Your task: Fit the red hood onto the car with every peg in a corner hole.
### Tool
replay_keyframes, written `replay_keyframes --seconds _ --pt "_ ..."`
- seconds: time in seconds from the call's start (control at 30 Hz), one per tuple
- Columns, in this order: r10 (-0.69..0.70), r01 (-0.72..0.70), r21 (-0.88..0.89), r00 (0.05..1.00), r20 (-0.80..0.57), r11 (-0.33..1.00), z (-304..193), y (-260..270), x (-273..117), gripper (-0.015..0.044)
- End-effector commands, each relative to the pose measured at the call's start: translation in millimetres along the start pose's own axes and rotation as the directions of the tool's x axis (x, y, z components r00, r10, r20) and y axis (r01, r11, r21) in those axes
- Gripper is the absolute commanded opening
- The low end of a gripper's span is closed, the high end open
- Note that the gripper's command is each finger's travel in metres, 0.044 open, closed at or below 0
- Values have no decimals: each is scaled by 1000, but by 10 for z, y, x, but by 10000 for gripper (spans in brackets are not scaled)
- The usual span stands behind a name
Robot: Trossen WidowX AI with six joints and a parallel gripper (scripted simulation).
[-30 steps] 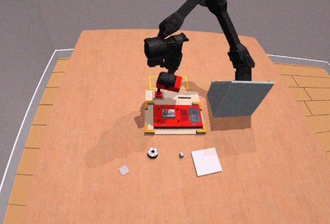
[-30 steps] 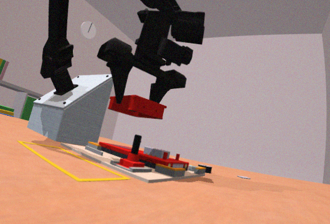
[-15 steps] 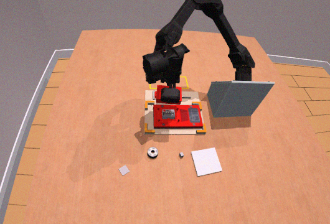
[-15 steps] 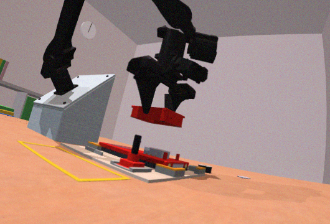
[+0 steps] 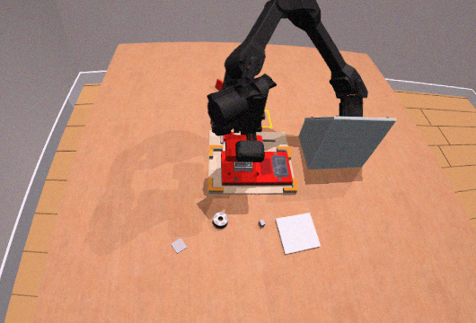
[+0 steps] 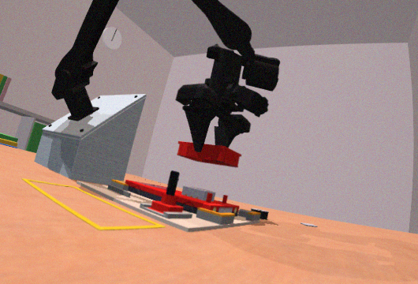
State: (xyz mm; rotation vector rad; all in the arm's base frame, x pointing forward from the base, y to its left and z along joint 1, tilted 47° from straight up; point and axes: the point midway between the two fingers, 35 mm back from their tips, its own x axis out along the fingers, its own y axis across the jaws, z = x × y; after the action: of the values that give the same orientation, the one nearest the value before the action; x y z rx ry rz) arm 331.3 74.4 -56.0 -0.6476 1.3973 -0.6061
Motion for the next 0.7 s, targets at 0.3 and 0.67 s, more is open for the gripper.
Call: replay_keyframes --seconds 0.3,0.67 --pt "-7 7 -8 1000 -3 1000 -58 8 457 0" --pt "-7 7 -8 1000 -3 1000 -52 9 468 0"
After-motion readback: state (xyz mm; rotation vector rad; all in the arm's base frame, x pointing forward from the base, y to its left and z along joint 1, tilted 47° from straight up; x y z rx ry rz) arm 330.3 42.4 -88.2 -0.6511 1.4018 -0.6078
